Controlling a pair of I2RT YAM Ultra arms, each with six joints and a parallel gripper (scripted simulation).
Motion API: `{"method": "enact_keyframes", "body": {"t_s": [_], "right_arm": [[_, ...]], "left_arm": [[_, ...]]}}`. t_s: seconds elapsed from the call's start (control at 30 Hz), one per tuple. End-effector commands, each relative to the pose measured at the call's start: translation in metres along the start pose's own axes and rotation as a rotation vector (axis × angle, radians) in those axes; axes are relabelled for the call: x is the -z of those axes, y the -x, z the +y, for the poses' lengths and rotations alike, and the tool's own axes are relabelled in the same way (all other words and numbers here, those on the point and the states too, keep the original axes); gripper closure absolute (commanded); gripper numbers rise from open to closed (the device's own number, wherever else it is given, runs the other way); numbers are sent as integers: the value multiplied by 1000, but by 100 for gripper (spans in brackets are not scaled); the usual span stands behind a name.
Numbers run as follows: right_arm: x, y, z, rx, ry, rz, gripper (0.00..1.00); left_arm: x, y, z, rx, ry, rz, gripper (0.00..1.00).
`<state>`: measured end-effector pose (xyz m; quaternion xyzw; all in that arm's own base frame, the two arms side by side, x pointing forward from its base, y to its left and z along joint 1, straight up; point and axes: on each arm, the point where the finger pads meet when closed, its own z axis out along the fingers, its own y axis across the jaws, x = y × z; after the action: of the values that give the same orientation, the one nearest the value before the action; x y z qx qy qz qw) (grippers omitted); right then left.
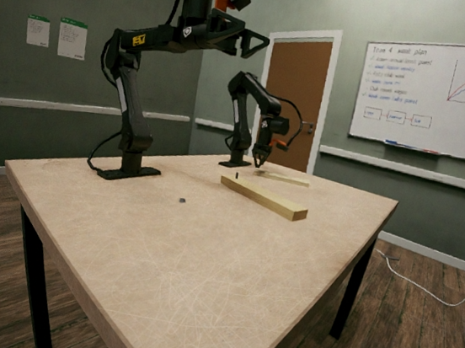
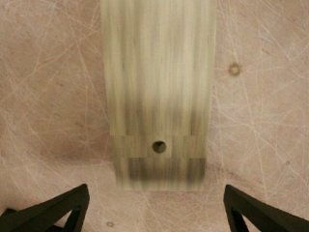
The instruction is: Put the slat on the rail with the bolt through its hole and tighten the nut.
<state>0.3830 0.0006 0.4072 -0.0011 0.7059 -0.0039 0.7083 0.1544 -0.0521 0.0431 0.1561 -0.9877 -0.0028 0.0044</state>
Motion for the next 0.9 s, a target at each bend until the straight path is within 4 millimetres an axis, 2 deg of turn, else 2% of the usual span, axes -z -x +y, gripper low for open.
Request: {"method": "enact_keyframes", "body": {"t_s": [0.0, 0.87], "right_arm": [[2, 5, 0, -7, 4, -9, 0], [2, 5, 0, -7, 4, -9, 0]], "left_arm": [[-6, 2, -5, -7, -12, -11, 0], [-34, 2, -5, -7, -13, -11, 0]]}}
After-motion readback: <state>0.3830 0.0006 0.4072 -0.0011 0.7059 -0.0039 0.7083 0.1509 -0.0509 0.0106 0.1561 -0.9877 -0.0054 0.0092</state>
